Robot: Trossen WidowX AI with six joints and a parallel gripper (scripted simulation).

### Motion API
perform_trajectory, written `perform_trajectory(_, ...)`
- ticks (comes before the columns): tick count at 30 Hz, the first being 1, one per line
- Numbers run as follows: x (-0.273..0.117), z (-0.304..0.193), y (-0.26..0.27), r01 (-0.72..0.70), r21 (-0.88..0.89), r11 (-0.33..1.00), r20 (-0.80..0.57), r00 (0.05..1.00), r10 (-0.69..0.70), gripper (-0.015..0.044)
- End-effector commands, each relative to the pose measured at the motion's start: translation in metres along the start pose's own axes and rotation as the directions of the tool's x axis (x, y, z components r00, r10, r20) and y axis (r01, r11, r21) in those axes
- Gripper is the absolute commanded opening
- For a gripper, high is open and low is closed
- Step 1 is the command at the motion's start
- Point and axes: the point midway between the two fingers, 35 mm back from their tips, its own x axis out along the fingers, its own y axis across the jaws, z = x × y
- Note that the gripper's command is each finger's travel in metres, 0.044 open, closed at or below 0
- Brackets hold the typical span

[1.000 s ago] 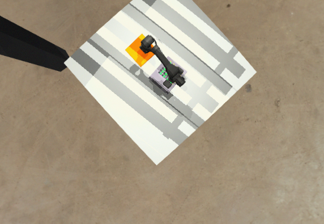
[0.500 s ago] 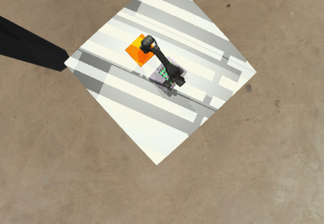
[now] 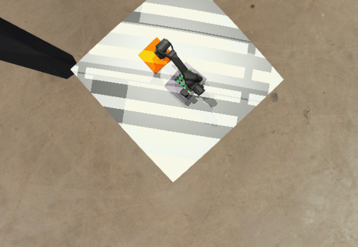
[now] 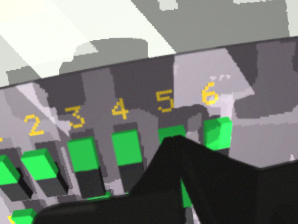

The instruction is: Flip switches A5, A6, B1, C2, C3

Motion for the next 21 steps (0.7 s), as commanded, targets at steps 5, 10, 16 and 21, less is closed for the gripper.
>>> perform_trajectory(5, 0.0025, -0.001, -0.0003, 0.002, -0.004, 1.0, -0.003, 1.0, -0.002, 0.0)
perform_trajectory(10, 0.0032, -0.001, -0.0003, 0.002, -0.004, 1.0, -0.003, 1.0, -0.003, 0.0)
perform_trajectory(16, 0.004, -0.001, -0.0003, 0.002, -0.004, 1.0, -0.003, 1.0, -0.003, 0.0)
perform_trajectory(21, 0.0046, -0.001, -0.0003, 0.003, -0.004, 1.0, -0.003, 1.0, -0.003, 0.0)
